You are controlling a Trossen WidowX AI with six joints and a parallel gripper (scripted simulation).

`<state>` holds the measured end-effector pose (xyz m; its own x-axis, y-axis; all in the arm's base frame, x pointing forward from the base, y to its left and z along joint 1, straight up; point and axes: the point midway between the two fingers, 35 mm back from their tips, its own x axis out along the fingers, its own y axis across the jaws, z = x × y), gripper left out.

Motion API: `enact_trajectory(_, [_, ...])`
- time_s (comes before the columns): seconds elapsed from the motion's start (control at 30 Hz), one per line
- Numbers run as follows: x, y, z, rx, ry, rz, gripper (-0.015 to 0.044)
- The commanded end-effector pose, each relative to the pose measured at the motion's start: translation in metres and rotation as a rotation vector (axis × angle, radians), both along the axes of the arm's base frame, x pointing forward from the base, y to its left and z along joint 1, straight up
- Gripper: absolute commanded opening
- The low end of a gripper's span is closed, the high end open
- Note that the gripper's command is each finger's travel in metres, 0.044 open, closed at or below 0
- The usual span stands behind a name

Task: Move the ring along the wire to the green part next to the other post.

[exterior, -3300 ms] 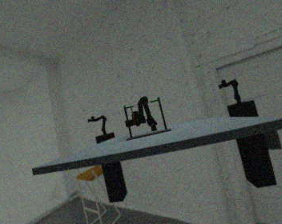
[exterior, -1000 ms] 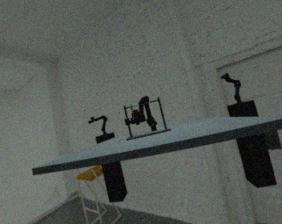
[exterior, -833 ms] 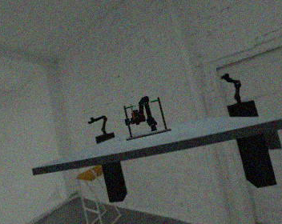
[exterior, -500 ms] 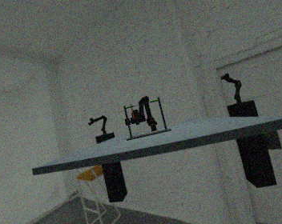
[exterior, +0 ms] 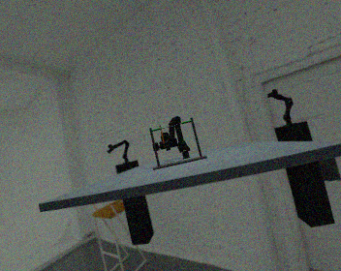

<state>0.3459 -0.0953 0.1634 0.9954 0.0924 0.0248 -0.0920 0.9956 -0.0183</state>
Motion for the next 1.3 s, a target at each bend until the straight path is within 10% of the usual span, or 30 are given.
enact_trajectory(0.0, [-0.001,0.004,-0.001,0.005,0.004,-0.002,-0.015])
enact_trajectory(1.27, [-0.004,0.032,-0.002,-0.089,-0.003,0.113,-0.015])
